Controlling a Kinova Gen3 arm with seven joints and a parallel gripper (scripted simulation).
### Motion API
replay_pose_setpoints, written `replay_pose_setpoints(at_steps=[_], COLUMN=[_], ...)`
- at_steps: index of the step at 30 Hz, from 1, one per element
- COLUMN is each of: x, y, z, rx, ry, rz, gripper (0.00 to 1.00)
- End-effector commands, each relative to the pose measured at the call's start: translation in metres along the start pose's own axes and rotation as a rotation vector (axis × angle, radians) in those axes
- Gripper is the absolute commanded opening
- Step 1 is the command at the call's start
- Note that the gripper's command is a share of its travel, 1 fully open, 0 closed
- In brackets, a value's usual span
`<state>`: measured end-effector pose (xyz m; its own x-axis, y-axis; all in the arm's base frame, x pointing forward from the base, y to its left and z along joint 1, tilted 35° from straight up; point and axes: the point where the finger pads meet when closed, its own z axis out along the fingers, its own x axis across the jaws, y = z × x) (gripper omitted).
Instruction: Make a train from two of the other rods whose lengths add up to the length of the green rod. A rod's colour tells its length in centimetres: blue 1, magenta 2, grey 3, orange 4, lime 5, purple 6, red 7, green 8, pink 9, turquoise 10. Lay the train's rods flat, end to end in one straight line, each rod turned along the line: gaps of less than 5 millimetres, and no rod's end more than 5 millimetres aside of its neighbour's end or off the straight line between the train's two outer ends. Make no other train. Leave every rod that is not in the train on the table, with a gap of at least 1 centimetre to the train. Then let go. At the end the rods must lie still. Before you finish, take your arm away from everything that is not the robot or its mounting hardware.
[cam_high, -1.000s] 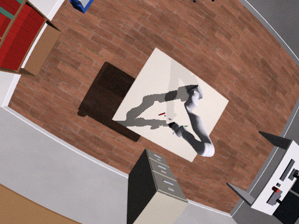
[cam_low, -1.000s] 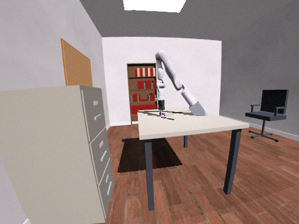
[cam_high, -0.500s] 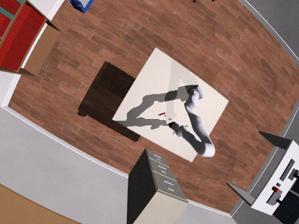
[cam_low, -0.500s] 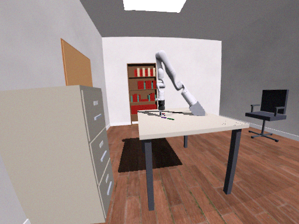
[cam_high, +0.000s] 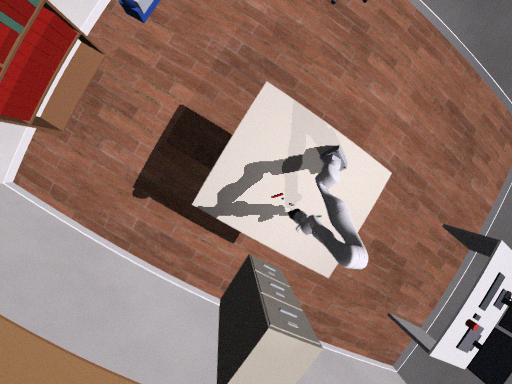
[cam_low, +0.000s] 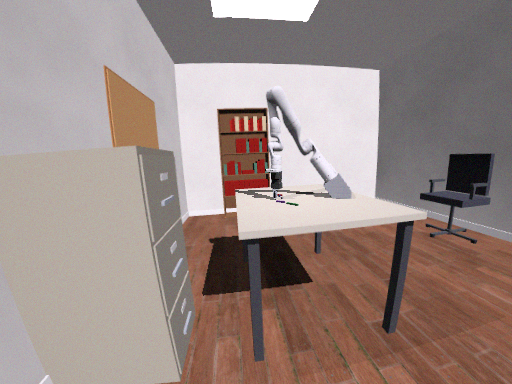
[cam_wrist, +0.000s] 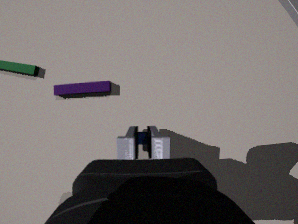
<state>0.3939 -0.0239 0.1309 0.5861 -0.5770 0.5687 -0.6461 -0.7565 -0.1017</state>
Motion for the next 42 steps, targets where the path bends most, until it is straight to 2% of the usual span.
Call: replay_pose_setpoints(at_steps=[1, 42], x=[0.000, 0.000], y=[0.000, 0.000], z=[0.000, 0.012], rx=[0.001, 0.001], ry=[0.000, 0.000], rz=[0.000, 0.000], gripper=[0.24, 0.24])
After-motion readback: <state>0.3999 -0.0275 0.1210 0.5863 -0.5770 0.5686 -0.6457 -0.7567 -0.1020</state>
